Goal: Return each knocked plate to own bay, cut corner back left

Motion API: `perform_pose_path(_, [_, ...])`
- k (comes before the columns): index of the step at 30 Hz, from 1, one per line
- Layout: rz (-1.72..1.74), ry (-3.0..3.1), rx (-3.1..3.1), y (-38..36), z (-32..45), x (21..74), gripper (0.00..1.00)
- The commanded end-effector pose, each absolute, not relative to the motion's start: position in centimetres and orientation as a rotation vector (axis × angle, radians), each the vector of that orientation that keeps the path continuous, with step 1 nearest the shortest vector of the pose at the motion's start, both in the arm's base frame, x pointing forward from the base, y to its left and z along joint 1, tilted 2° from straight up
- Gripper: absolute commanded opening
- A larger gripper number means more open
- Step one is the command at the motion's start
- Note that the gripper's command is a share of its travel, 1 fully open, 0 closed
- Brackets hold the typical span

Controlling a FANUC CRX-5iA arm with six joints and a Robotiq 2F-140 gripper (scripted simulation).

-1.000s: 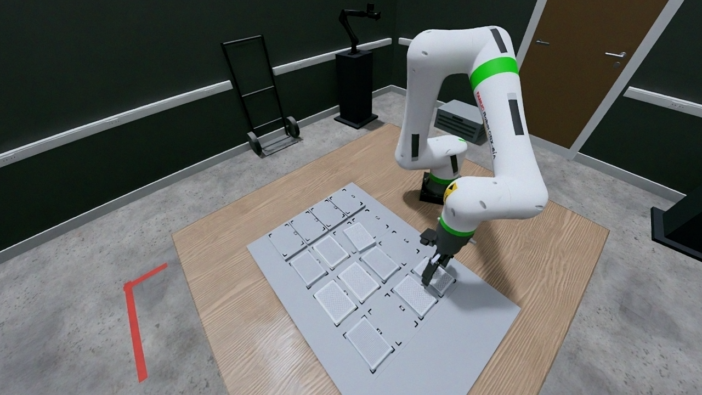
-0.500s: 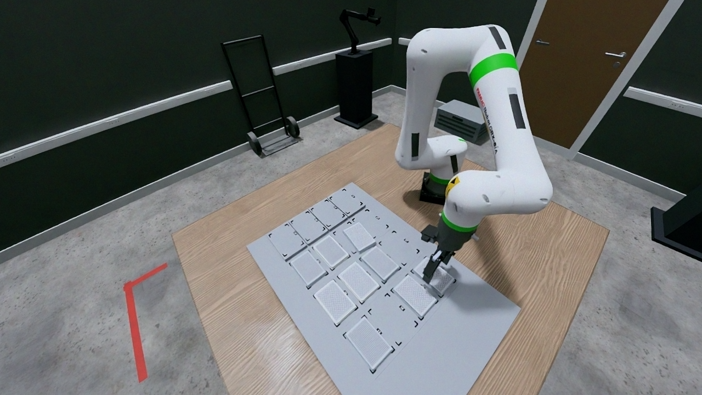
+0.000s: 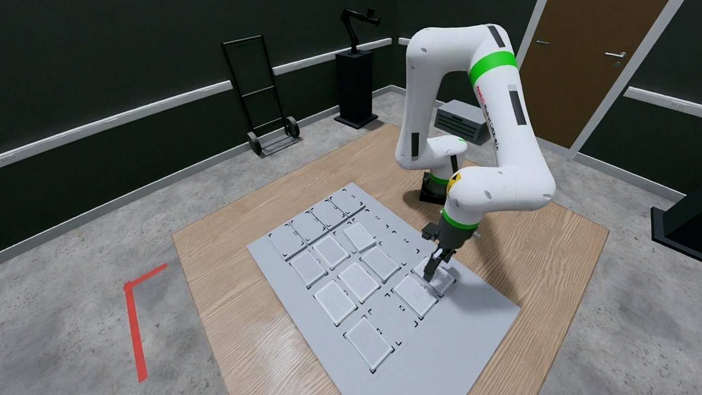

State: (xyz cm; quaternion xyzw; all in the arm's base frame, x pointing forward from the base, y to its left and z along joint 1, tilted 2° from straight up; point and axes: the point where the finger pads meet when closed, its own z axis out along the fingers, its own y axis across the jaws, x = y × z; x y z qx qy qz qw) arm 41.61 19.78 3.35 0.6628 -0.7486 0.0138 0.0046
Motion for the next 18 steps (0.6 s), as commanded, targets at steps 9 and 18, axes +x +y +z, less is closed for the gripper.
perform_pose_path(9, [0.045,-2.448,1.959,18.6,3.5,41.8,0.70])
perform_pose_path(18, [0.045,-2.497,1.897,15.1,3.6,42.4,0.70])
